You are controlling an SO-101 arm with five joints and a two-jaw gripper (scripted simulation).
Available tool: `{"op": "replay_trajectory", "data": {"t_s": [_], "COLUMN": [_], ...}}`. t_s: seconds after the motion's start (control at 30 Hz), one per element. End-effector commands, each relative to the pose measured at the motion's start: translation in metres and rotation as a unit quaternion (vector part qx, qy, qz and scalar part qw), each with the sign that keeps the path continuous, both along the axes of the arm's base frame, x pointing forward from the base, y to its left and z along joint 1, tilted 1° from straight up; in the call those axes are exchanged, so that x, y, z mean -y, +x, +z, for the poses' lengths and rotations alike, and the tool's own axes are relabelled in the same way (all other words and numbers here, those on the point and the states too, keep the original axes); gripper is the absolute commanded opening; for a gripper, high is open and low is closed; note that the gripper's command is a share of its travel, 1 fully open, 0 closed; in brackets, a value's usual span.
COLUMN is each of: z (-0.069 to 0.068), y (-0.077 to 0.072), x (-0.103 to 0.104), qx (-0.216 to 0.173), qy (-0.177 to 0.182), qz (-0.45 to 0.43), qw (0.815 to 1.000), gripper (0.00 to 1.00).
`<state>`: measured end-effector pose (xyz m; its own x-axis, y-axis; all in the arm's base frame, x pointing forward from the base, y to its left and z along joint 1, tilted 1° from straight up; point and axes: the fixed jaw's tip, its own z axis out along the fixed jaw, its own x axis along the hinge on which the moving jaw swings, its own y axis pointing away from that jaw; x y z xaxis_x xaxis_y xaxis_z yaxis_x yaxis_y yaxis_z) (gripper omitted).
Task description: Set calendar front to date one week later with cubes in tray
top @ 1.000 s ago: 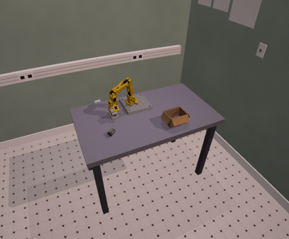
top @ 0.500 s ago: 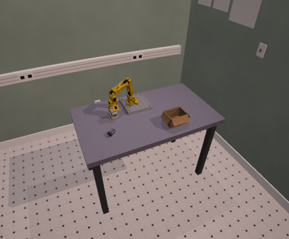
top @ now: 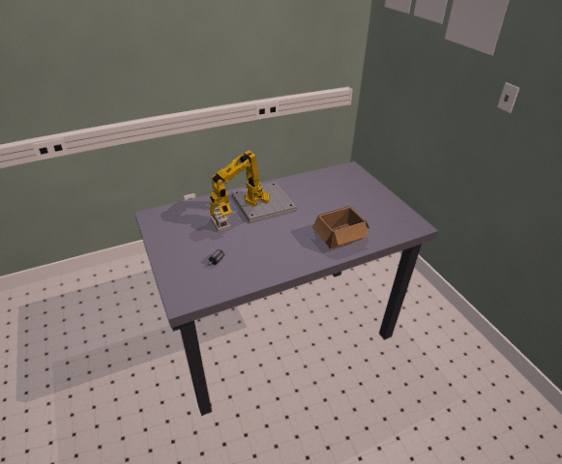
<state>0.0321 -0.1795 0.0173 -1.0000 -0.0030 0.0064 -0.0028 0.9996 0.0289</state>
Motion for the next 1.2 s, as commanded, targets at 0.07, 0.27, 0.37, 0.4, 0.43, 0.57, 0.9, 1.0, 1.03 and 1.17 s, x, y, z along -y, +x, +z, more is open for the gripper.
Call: {"op": "replay_trajectory", "data": {"t_s": [0.07, 0.27, 0.37, 0.4, 0.43, 0.57, 0.9, 1.0, 1.03, 1.17], "z": [0.004, 0.004, 0.005, 0.006, 0.006, 0.007, 0.009, 0.012, 0.014, 0.021], "y": [-0.001, -0.001, -0.001, -0.001, -0.001, -0.001, -0.001, -0.001, -0.001, -0.001], "x": [0.003, 0.003, 0.003, 0.003, 0.003, 0.003, 0.004, 0.004, 0.004, 0.004], "qx": [0.002, 0.002, 0.002, 0.002, 0.002, 0.002, 0.002, 0.002, 0.002, 0.002], "qy": [-0.008, -0.008, -0.008, -0.008, -0.008, -0.008, -0.008, -0.008, -0.008, -0.008], "qz": [-0.006, -0.006, -0.006, -0.006, -0.006, -0.006, -0.006, -0.006, -0.006, -0.006], "qw": [1.000, 1.000, 1.000, 1.000, 1.000, 1.000, 1.000, 1.000, 1.000, 1.000], "gripper": [0.00, 0.00, 0.00, 0.00, 0.00, 0.00, 0.00, 0.00, 0.00, 0.00]}}
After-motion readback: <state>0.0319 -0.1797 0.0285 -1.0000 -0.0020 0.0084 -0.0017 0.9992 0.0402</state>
